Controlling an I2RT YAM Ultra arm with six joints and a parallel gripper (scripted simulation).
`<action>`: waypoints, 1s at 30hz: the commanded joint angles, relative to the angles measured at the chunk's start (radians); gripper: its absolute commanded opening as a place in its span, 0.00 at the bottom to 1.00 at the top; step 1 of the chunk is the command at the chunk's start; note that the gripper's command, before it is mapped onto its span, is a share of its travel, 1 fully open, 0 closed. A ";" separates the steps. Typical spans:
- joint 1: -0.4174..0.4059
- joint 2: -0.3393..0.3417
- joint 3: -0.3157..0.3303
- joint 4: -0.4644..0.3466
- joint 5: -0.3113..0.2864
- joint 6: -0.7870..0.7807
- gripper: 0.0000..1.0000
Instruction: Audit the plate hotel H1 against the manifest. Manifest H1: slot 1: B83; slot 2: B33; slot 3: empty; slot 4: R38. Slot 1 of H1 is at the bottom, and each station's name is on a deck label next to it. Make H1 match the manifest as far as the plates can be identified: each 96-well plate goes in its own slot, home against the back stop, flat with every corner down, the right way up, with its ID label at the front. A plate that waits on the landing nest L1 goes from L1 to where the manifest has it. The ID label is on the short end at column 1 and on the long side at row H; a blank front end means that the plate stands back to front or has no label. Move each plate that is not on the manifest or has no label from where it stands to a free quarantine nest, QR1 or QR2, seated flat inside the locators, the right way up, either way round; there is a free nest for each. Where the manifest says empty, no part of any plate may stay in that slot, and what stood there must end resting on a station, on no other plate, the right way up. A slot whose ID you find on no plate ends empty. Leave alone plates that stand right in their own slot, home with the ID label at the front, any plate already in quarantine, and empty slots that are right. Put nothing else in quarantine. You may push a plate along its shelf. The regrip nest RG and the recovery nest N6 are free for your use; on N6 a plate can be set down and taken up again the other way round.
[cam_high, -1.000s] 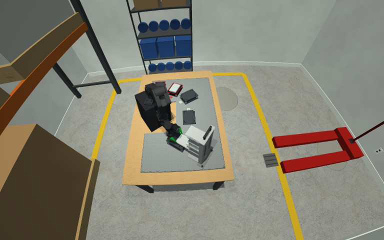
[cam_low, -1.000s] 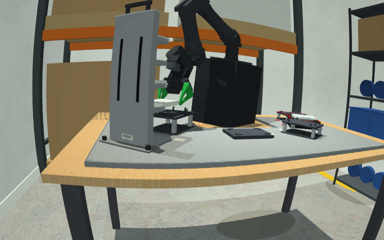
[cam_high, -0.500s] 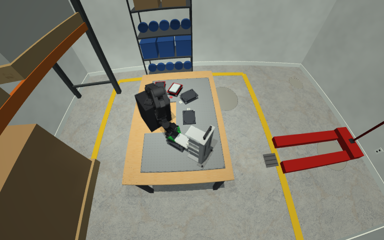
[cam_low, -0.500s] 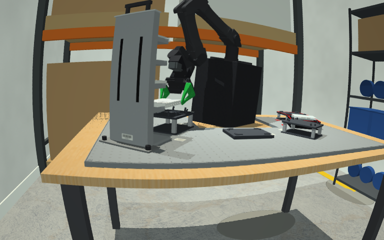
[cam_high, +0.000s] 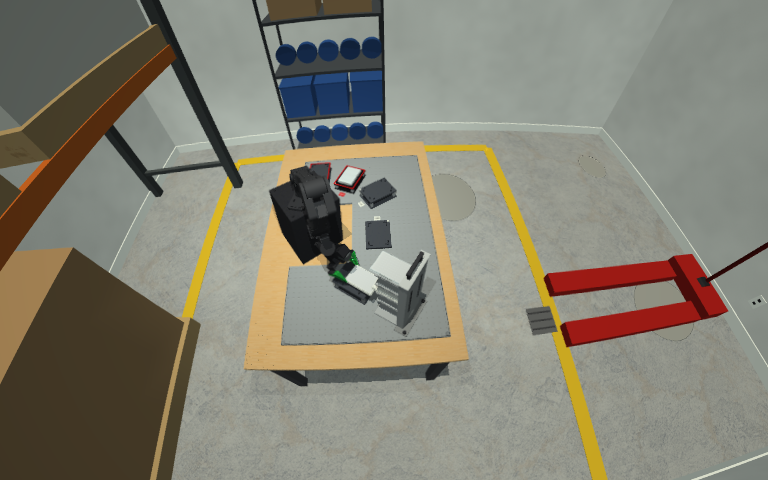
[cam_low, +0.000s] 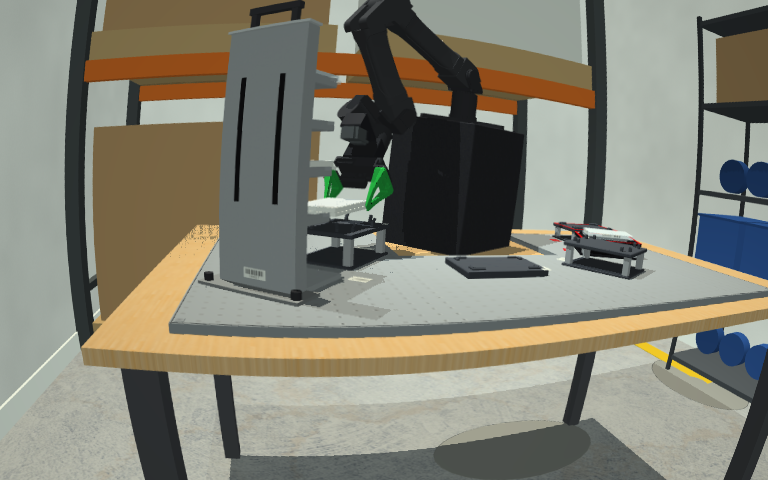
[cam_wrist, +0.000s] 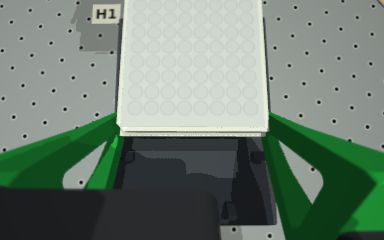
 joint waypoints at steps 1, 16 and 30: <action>-0.021 0.017 -0.032 0.044 -0.022 -0.014 0.86; -0.060 0.057 -0.066 0.103 -0.047 -0.048 0.86; -0.083 0.093 -0.044 0.143 -0.065 -0.072 0.86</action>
